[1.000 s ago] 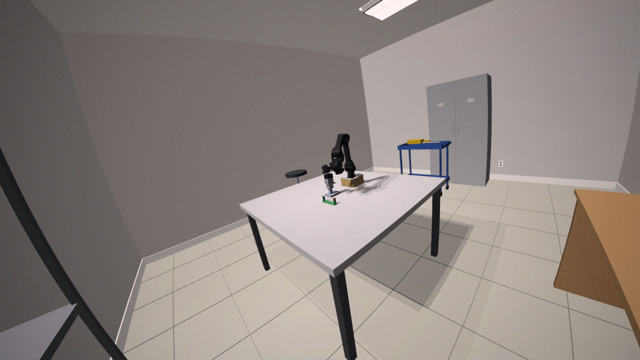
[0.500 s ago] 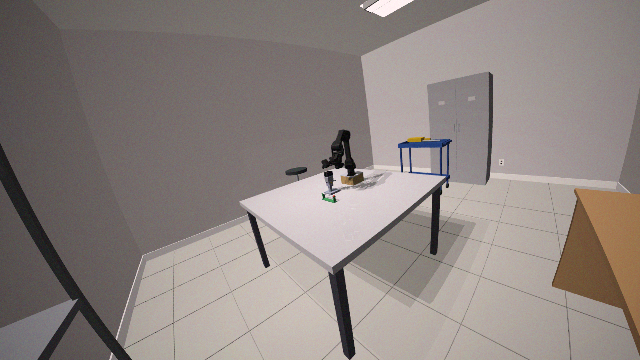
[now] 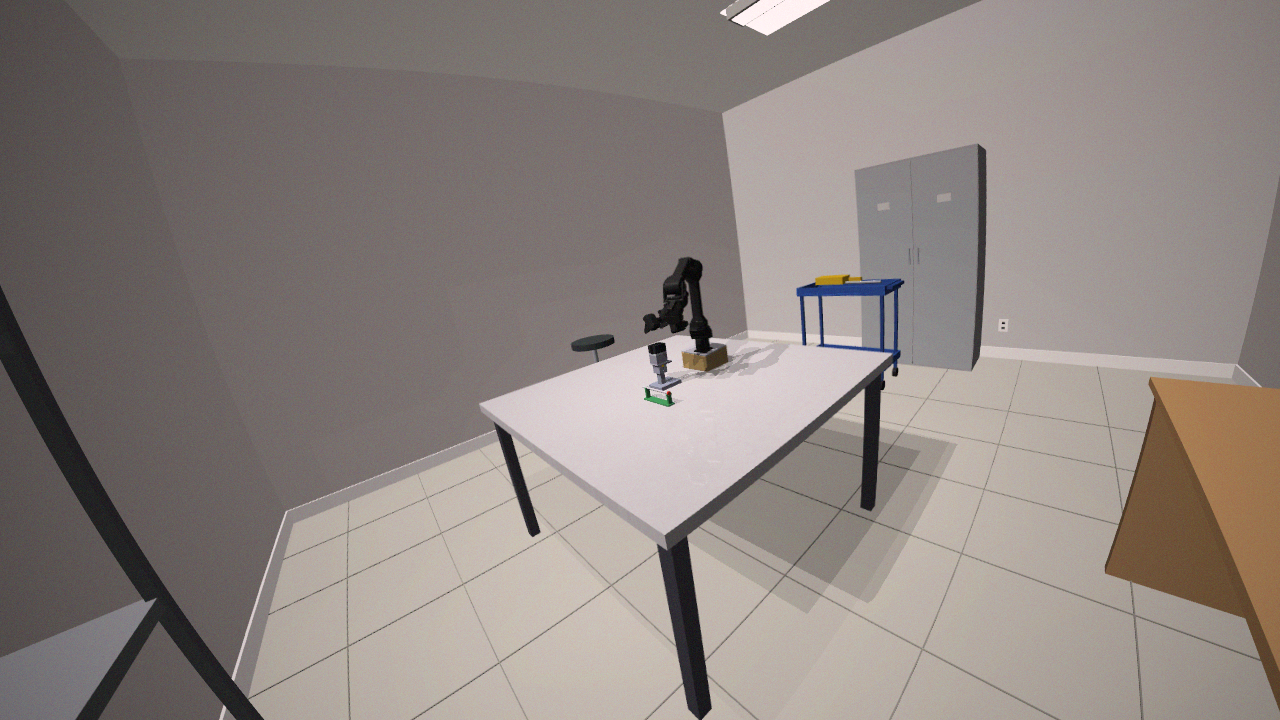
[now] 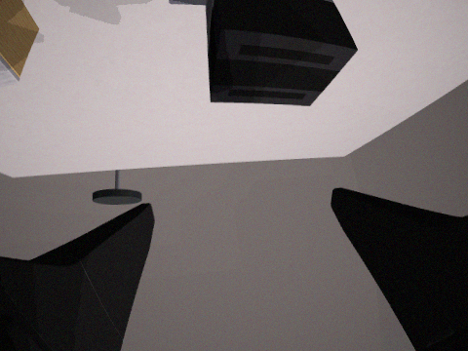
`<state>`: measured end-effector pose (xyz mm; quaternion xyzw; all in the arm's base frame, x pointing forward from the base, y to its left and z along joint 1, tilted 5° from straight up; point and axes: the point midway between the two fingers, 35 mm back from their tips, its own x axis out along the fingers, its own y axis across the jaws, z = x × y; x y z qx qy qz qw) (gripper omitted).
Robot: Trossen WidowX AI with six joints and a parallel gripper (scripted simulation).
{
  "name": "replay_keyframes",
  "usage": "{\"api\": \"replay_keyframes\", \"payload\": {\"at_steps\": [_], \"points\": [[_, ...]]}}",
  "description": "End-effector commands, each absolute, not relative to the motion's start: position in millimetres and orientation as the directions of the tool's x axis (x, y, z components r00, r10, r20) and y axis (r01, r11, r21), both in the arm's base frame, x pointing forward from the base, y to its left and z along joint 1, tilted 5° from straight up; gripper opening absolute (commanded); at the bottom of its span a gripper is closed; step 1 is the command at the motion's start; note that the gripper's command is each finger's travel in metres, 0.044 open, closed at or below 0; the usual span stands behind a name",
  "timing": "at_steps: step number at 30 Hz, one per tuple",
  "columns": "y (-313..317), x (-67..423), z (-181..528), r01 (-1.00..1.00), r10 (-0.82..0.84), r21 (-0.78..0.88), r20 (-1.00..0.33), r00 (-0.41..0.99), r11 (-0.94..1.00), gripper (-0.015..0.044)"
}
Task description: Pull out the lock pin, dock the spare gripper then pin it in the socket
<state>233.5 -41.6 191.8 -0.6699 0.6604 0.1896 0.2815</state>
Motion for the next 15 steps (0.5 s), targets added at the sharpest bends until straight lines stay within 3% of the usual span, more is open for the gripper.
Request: {"api": "replay_keyframes", "payload": {"at_steps": [1,11,15], "points": [[-43,232,201,-0.989,-0.773,-0.144,-0.629,0.079,0.017,0.044],[-44,231,201,-0.99,-0.77,-0.14,-0.633,0.081,0.011,0.044],[-12,231,204,-0.977,-0.724,-0.205,-0.667,0.178,-0.051,0.0335]]}}
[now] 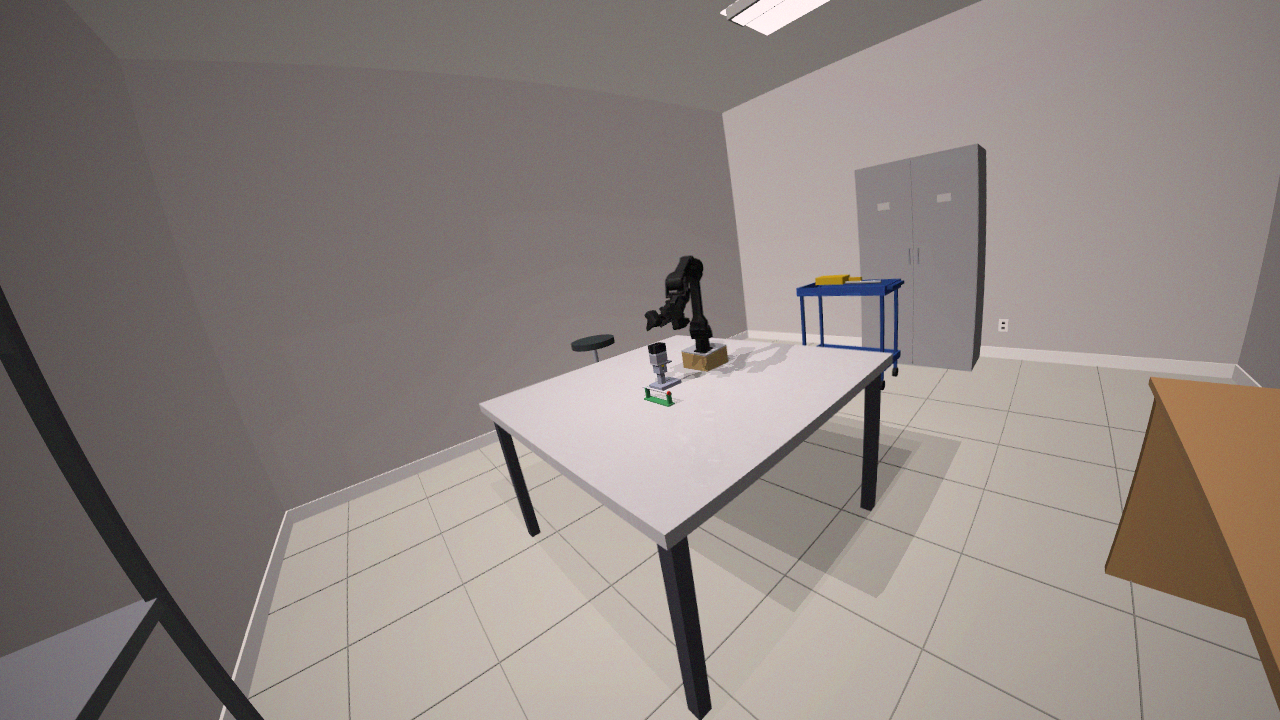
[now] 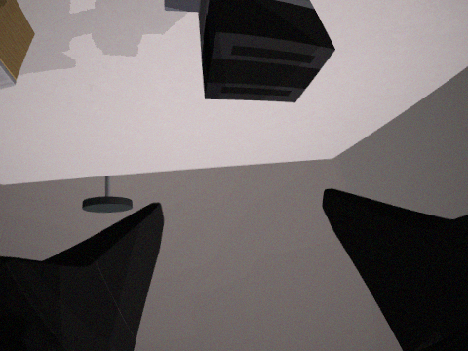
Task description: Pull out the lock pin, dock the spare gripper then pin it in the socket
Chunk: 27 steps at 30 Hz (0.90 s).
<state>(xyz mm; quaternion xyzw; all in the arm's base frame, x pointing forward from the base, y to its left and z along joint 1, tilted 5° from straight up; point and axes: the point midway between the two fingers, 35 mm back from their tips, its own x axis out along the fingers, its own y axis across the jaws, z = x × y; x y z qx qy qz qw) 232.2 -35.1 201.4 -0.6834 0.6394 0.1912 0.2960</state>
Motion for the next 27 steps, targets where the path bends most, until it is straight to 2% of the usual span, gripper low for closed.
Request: {"api": "replay_keyframes", "payload": {"at_steps": [1,6,9,20,27], "points": [[0,230,205,-0.97,-0.701,-0.23,-0.68,0.214,-0.074,0.0309],[60,214,210,-0.927,-0.558,-0.335,-0.742,0.371,-0.17,0.018],[86,201,213,-0.905,-0.478,-0.374,-0.769,0.426,-0.205,0.018],[83,199,213,-0.904,-0.471,-0.375,-0.772,0.426,-0.205,0.018],[87,254,197,-0.952,-0.442,-0.3,-0.848,0.292,-0.054,0.018]]}}
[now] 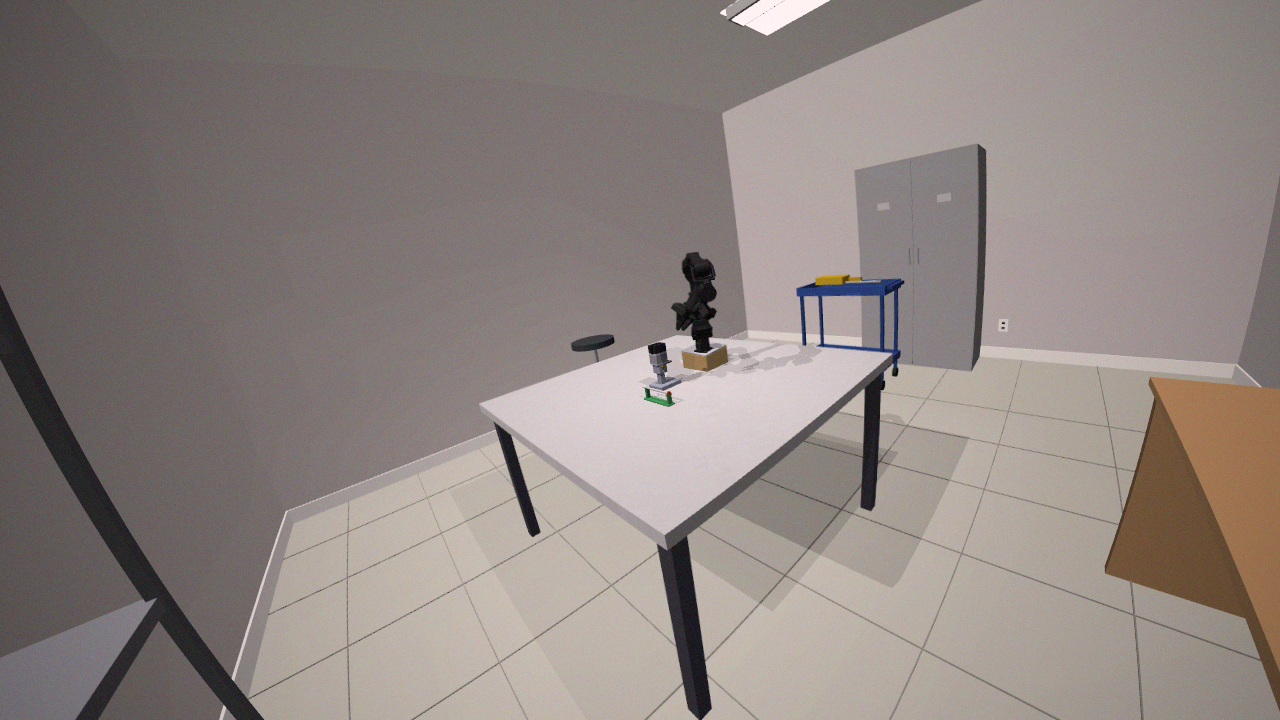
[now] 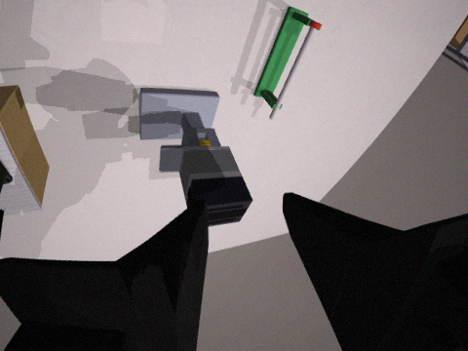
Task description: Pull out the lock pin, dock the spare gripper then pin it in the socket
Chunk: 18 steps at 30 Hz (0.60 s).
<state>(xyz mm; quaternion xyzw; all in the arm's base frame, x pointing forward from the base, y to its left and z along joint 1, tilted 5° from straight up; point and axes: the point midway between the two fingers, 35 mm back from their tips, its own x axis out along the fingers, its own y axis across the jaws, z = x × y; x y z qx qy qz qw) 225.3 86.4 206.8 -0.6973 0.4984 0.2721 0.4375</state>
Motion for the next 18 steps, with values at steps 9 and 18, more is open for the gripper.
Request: {"api": "replay_keyframes", "payload": {"at_steps": [9,18], "points": [[57,359,153,-0.981,-0.277,-0.147,-0.955,0.106,0.131,0.018],[47,393,140,-0.984,-0.203,-0.105,-0.976,0.074,0.145,0.018]]}}
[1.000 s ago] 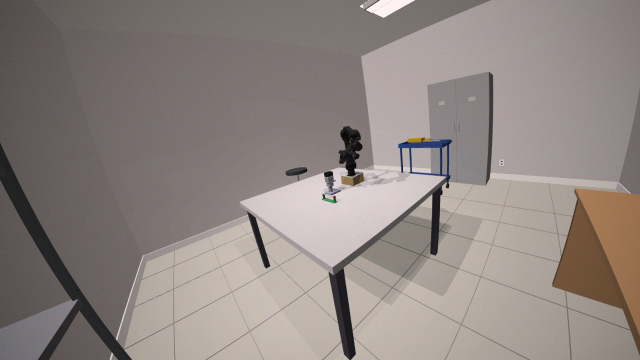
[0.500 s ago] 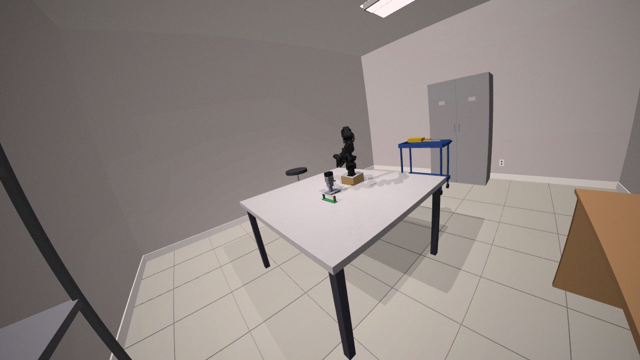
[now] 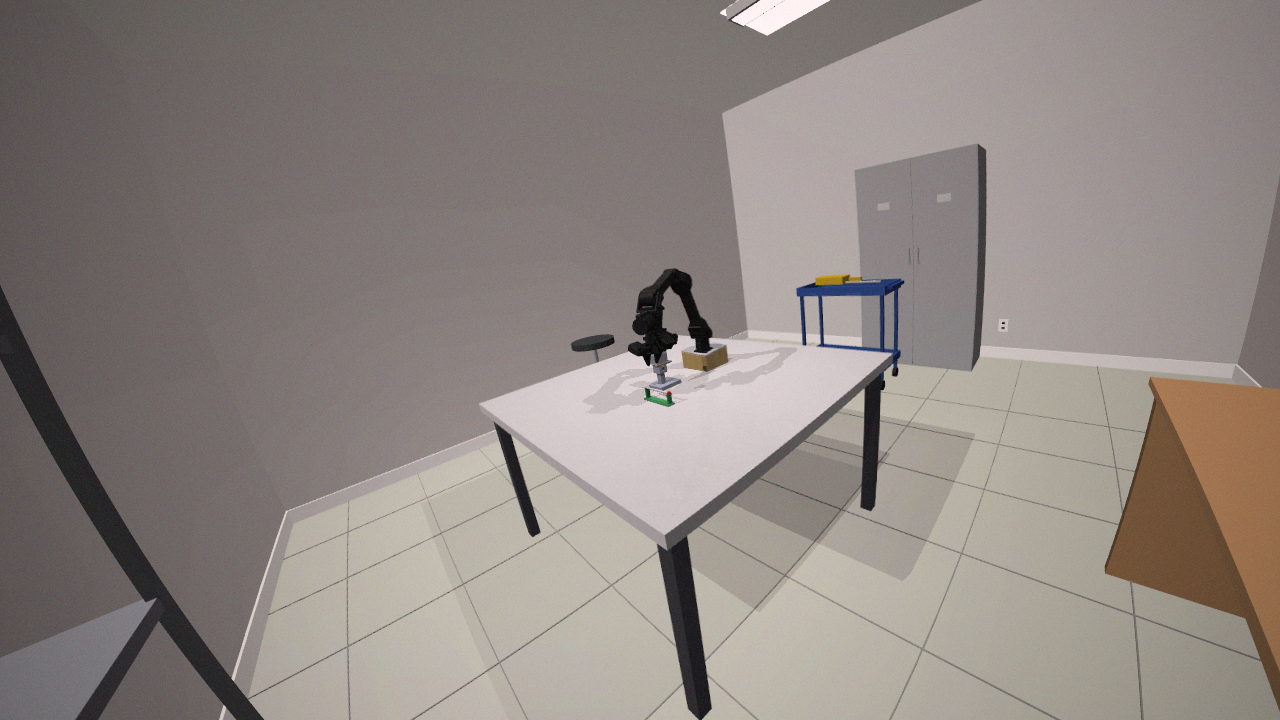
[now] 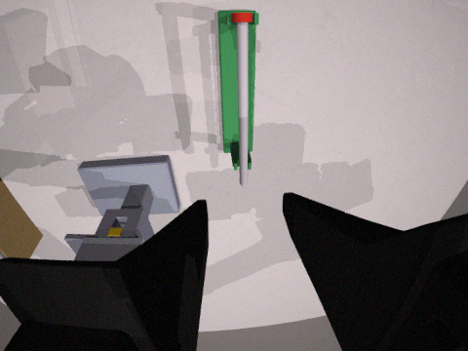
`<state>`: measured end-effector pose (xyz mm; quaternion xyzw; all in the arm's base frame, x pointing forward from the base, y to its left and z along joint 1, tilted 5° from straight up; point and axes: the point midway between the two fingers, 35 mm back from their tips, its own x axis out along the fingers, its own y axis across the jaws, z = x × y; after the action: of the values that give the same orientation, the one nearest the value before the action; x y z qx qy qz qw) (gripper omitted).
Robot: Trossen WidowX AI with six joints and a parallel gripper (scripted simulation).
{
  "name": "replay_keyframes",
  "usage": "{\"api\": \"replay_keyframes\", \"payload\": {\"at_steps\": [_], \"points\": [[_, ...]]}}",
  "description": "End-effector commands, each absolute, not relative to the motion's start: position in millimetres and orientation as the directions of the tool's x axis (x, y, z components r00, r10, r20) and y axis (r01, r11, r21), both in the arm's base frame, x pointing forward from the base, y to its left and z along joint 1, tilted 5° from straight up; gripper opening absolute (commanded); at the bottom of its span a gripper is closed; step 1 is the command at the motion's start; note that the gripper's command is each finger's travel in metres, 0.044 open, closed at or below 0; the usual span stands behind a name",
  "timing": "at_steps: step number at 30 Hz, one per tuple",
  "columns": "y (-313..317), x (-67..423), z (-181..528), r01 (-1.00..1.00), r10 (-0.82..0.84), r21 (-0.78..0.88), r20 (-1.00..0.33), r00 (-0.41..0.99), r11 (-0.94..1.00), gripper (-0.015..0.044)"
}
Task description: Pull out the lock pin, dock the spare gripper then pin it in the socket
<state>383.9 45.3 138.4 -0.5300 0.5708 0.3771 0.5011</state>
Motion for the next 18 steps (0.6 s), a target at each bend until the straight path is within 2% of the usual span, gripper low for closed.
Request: {"api": "replay_keyframes", "payload": {"at_steps": [1,18], "points": [[47,393,140,-0.984,-0.203,-0.105,-0.976,0.074,0.145,0.018],[52,402,64,-0.984,-0.203,-0.105,-0.976,0.074,0.145,0.018]]}}
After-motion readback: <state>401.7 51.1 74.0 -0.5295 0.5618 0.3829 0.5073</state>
